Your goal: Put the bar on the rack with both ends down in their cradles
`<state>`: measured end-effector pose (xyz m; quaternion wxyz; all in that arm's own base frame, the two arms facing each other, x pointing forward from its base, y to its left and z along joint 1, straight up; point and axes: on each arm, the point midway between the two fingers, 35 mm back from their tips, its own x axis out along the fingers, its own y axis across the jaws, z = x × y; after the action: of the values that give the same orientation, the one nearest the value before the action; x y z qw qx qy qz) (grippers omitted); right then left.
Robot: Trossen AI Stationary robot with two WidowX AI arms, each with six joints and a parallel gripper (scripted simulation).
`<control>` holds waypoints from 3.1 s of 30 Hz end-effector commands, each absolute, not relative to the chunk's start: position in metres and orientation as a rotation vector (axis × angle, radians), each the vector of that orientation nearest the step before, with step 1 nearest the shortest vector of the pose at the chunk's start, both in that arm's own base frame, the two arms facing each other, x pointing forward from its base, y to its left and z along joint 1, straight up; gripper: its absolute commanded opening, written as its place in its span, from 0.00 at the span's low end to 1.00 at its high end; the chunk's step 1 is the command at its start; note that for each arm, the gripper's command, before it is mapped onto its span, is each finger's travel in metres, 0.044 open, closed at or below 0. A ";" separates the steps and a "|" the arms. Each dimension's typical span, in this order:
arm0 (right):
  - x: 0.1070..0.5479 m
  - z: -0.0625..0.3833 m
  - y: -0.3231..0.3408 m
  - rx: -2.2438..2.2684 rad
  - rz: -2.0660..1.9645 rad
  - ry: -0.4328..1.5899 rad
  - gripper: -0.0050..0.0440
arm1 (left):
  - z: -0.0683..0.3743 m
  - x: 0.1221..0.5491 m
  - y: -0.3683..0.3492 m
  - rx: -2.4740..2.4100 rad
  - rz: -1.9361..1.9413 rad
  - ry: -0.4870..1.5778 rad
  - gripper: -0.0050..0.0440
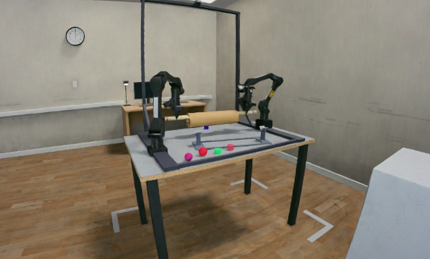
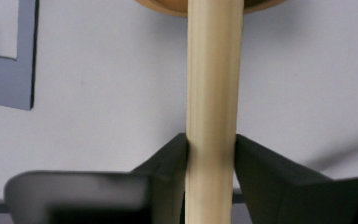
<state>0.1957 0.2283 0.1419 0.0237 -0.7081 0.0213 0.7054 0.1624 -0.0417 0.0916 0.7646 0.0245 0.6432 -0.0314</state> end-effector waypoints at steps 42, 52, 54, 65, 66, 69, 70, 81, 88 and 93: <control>0.196 0.168 0.179 -2.180 2.118 0.065 0.20 | 0.112 0.167 0.034 0.085 -0.100 1.377 0.20; 0.196 0.169 0.167 -2.174 2.119 0.082 0.20 | 0.115 0.168 0.051 0.094 -0.104 1.377 0.20; 0.196 0.169 0.163 -2.172 2.119 0.087 0.20 | 0.116 0.168 0.056 0.097 -0.106 1.377 0.20; 0.197 0.172 0.147 -2.166 2.113 0.103 0.20 | 0.120 0.168 0.081 0.110 -0.117 1.377 0.20; 0.197 0.173 0.146 -2.165 2.113 0.106 0.20 | 0.121 0.168 0.084 0.113 -0.112 1.380 0.20; 0.197 0.174 0.140 -2.163 2.110 0.112 0.20 | 0.122 0.168 0.092 0.116 -0.118 1.376 0.20; 0.198 0.177 0.139 -2.167 2.099 0.109 0.20 | 0.123 0.168 0.095 0.117 -0.119 1.376 0.20; 0.202 0.185 0.124 -2.170 2.075 0.115 0.20 | 0.126 0.168 0.118 0.125 -0.129 1.379 0.20; 0.200 0.185 0.102 -2.155 2.083 0.149 0.20 | 0.133 0.169 0.151 0.145 -0.139 1.376 0.20; 0.202 0.190 0.087 -2.153 2.070 0.161 0.20 | 0.137 0.169 0.173 0.155 -0.148 1.376 0.20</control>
<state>0.2029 0.0969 0.1775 0.0650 -0.7063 0.0607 0.7023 0.1660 0.1528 0.1251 0.7613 0.0609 0.6412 -0.0745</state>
